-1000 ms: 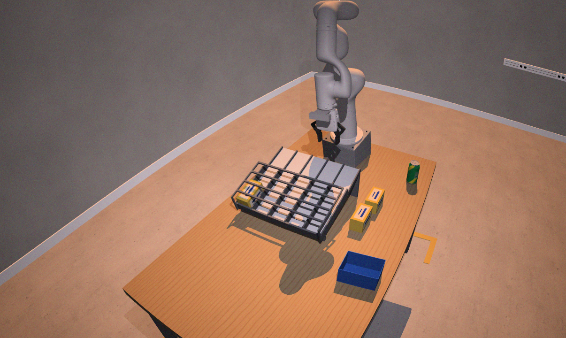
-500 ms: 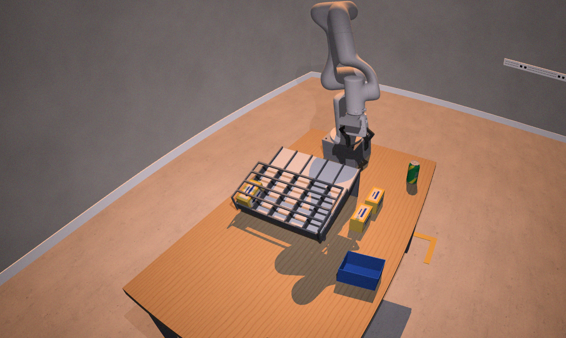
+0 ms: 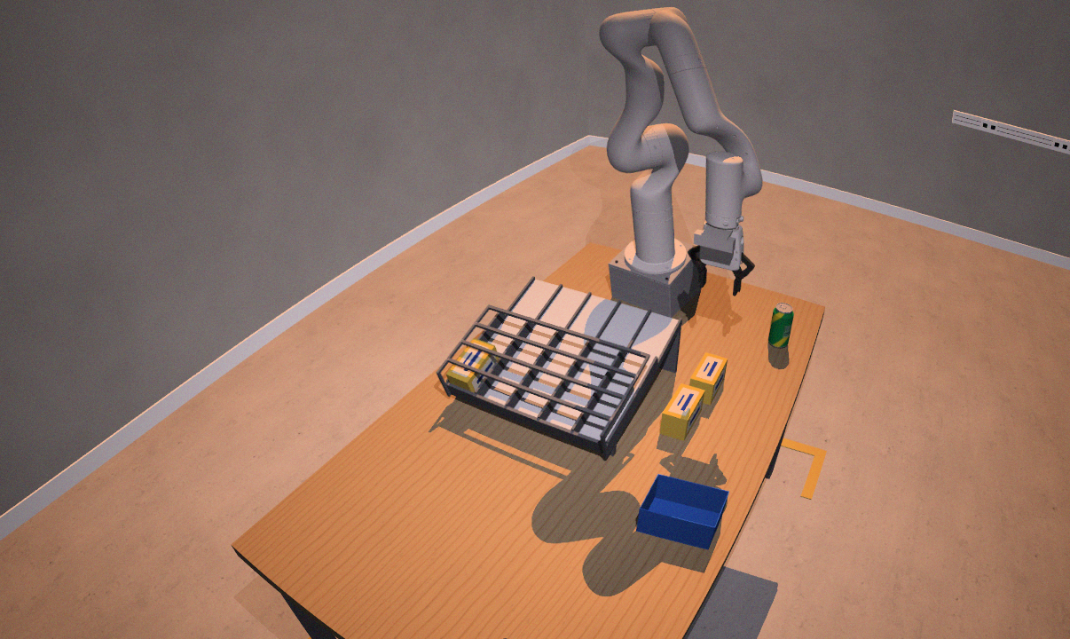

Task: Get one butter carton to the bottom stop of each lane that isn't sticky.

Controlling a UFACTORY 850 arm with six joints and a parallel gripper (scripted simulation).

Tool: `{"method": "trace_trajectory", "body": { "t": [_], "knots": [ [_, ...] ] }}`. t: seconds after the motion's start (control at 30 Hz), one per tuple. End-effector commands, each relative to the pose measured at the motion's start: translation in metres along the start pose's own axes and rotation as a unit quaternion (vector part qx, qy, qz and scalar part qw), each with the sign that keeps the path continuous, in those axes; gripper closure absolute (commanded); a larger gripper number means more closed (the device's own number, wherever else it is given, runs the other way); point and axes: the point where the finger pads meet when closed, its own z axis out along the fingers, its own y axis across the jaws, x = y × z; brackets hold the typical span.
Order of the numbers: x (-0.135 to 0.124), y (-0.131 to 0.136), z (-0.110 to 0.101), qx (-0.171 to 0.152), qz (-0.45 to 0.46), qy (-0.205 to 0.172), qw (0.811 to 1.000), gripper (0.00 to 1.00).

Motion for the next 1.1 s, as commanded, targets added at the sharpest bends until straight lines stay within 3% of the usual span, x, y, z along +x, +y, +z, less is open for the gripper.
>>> {"method": "trace_trajectory", "body": {
  "t": [0.0, 0.37, 0.43, 0.47, 0.93, 1.07],
  "knots": [
    [-0.001, 0.006, 0.013, 0.011, -0.002, -0.004, 1.000, 0.10],
    [-0.001, 0.005, 0.057, 0.011, -0.002, -0.004, 1.000, 0.10],
    [-0.001, 0.005, 0.057, 0.011, -0.002, -0.004, 1.000, 0.10],
    [-0.001, 0.005, 0.046, 0.011, -0.002, -0.006, 1.000, 0.10],
    [-0.001, 0.004, 0.102, 0.011, -0.002, -0.006, 1.000, 0.10],
    [-0.001, 0.005, 0.095, 0.012, -0.002, -0.008, 1.000, 0.10]
  ]
}}
